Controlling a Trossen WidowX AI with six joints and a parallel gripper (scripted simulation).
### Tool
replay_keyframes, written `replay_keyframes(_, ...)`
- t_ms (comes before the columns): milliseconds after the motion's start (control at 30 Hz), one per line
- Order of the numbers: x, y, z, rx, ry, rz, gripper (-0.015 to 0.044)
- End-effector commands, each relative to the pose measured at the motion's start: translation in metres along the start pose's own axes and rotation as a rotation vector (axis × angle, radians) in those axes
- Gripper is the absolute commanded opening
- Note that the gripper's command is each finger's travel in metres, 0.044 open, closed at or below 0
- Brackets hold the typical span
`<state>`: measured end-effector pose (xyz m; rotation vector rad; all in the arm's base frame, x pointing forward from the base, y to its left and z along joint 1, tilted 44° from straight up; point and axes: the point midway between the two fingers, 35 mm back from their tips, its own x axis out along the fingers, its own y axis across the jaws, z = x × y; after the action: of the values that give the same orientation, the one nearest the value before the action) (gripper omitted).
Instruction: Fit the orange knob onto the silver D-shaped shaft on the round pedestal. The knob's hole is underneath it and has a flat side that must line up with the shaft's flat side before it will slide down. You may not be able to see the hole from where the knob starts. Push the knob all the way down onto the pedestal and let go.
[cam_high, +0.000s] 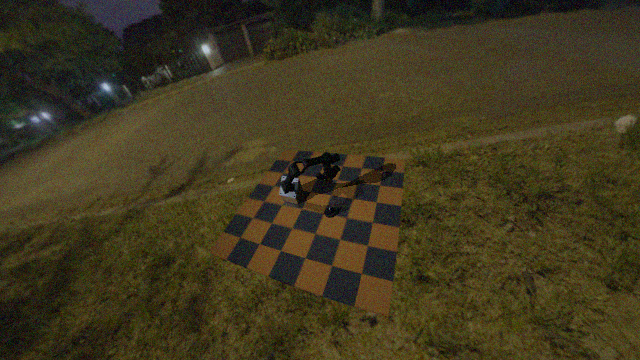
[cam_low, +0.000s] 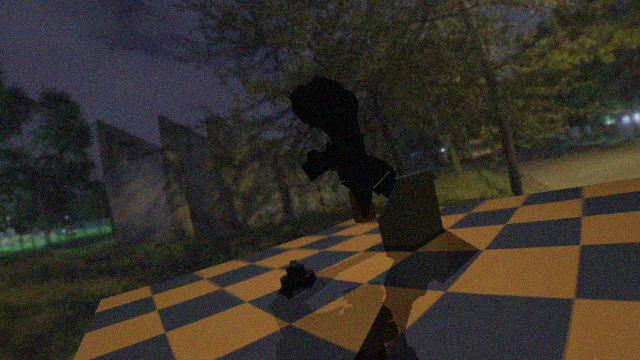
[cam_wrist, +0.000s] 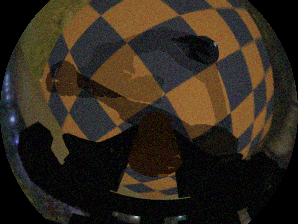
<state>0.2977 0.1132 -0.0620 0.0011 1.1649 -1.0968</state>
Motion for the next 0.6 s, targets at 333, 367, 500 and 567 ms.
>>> replay_keyframes(333, -0.014, -0.006, 0.0, 0.003, 0.004, 0.089, 0.0)
replay_keyframes(367, -0.016, -0.007, 0.0, 0.003, 0.004, 0.105, 0.0)
replay_keyframes(500, -0.021, -0.011, 0.001, 0.002, 0.005, 0.165, 0.0)
replay_keyframes(567, -0.024, -0.013, 0.001, 0.001, 0.006, 0.195, 0.0)
